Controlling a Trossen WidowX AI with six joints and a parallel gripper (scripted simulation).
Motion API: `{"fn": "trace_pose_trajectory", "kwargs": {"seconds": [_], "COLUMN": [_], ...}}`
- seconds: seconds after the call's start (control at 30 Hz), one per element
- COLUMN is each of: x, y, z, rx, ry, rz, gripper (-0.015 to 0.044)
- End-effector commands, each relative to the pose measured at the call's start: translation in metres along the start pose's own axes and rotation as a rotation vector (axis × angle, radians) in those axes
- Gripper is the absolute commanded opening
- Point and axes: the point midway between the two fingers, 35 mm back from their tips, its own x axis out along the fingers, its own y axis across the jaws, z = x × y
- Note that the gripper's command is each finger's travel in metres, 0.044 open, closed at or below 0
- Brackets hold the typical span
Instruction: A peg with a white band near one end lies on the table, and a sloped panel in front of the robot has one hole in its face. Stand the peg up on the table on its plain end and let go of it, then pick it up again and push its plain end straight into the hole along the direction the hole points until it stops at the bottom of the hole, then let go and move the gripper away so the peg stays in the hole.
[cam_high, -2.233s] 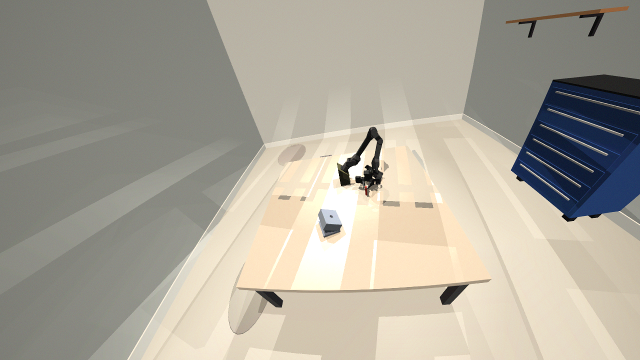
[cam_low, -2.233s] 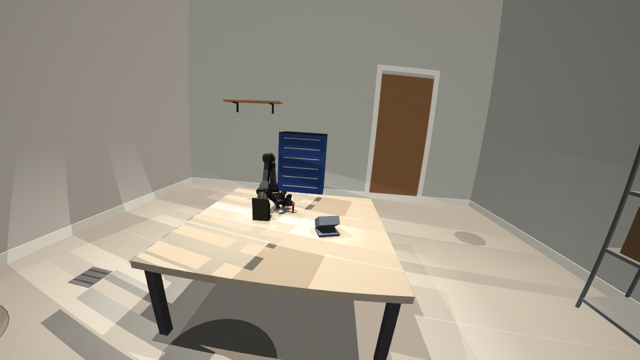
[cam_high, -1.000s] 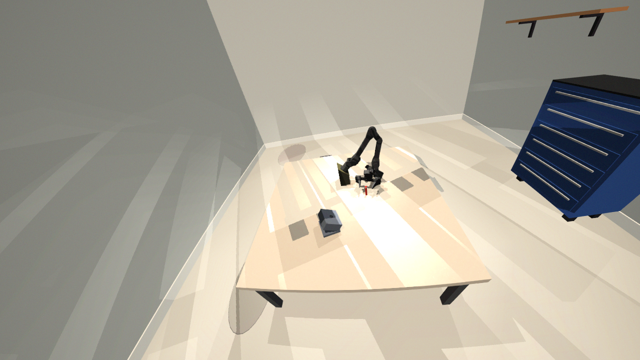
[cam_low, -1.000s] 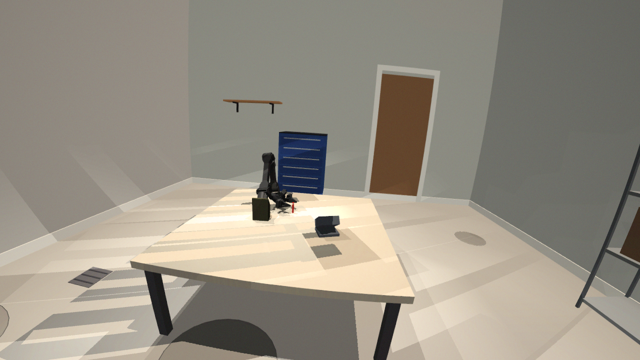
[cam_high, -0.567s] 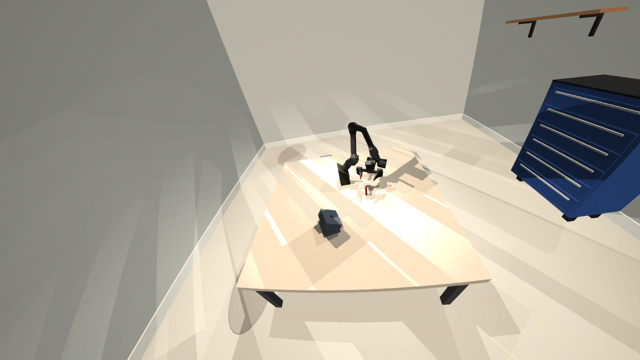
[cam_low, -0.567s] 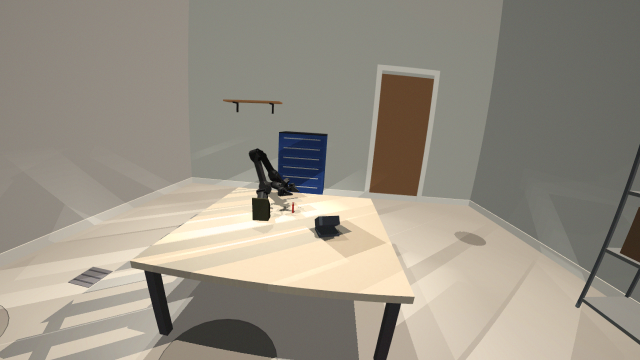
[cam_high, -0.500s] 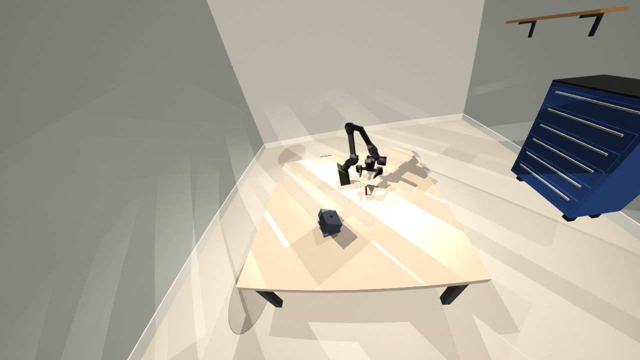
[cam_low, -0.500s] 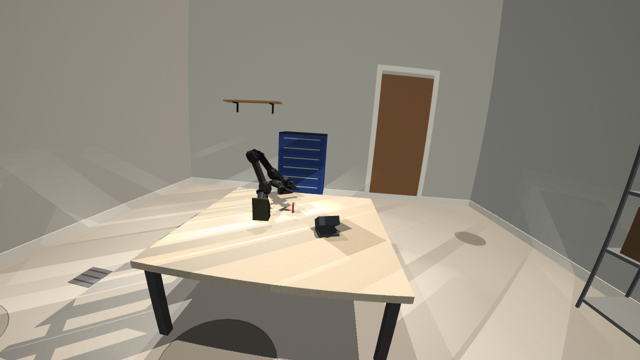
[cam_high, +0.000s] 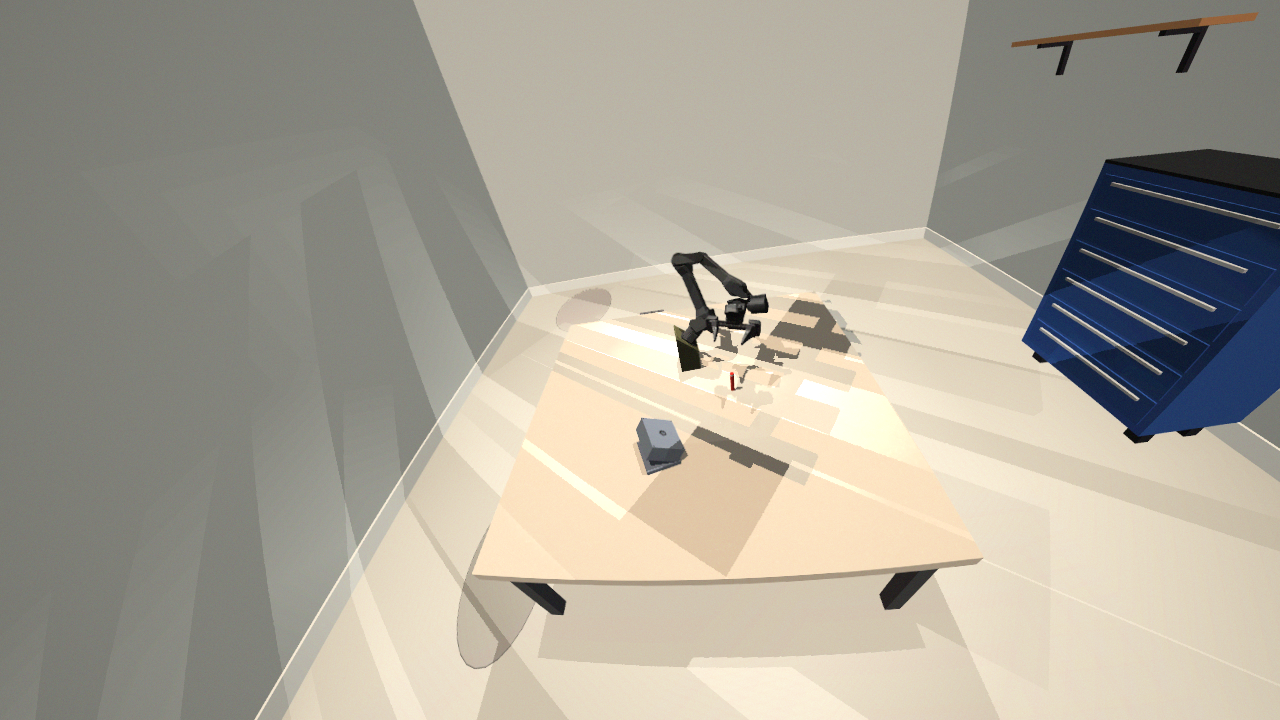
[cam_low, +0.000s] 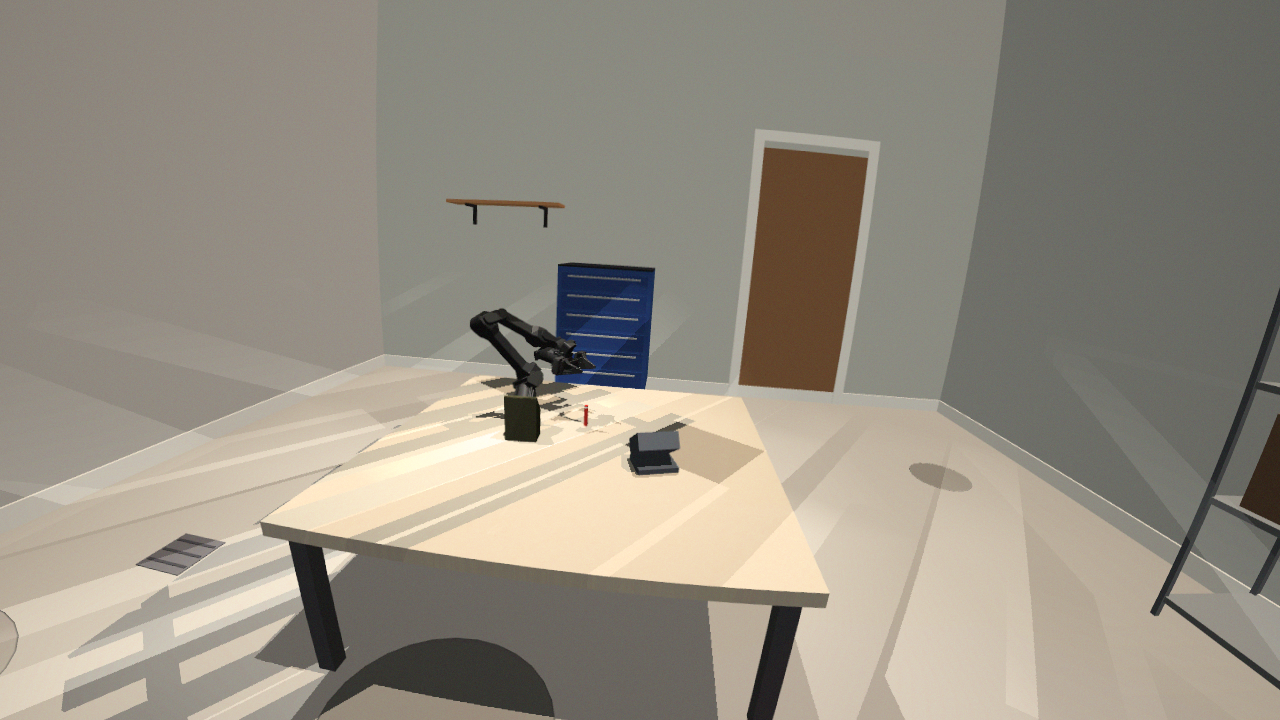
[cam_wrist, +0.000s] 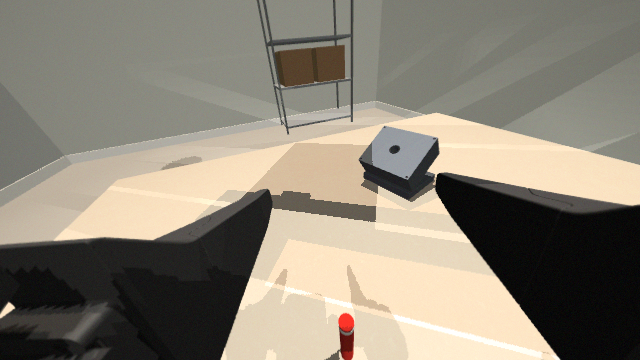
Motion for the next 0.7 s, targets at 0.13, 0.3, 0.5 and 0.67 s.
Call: {"fn": "trace_pose_trajectory", "kwargs": {"seconds": [0.13,0.3,0.5,0.67], "x": [0.008,0.013,0.017,0.019], "y": [-0.005,-0.01,-0.017,-0.022], "z": [-0.015,-0.027,-0.041,-0.053], "rx": [-0.167,-0.26,-0.343,-0.384], "ry": [0.155,0.281,0.451,0.61], "rz": [-0.105,-0.172,-0.24,-0.28], "gripper": [0.044,0.044,0.044,0.044]}}
